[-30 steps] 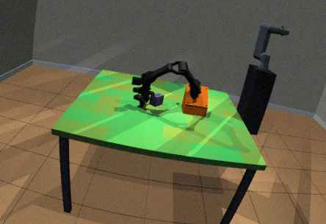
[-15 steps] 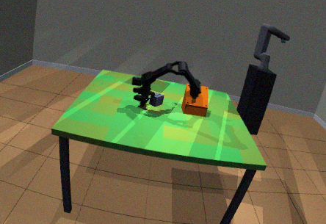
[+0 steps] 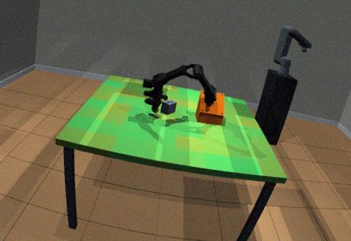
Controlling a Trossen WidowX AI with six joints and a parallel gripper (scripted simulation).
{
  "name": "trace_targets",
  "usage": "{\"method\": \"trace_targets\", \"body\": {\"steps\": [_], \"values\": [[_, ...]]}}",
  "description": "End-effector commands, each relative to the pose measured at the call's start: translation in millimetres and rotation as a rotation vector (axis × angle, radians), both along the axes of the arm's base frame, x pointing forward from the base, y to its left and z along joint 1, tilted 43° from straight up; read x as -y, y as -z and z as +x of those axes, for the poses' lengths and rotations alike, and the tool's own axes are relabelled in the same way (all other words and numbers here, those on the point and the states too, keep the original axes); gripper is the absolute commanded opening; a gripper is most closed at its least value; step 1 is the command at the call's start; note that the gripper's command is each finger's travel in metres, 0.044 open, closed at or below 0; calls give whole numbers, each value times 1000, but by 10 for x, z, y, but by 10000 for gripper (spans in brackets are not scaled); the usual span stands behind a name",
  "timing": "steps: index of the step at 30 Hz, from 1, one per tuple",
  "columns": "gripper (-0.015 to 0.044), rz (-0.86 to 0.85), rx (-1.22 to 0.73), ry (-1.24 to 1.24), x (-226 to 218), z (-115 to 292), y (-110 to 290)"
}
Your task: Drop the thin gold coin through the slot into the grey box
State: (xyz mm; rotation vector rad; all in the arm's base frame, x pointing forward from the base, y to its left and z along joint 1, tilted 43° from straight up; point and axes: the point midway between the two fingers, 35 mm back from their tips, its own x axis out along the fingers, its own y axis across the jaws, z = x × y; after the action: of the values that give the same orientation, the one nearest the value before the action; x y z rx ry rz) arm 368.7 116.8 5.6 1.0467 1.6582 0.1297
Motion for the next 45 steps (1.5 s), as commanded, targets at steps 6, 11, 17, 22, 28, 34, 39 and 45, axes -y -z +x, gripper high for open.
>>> {"method": "trace_targets", "body": {"steps": [6,11,17,22,28,34,39,45], "values": [[0,-2,19,-1,156,37,-203],[0,-2,19,-1,244,31,-299],[0,-2,19,-1,348,17,-416],[0,-1,19,-1,431,0,-512],[0,-2,77,-64,443,-8,-525],[0,-5,219,-215,445,-20,-525],[0,-7,336,-341,446,-30,-525],[0,-10,478,-493,448,-43,-525]]}}
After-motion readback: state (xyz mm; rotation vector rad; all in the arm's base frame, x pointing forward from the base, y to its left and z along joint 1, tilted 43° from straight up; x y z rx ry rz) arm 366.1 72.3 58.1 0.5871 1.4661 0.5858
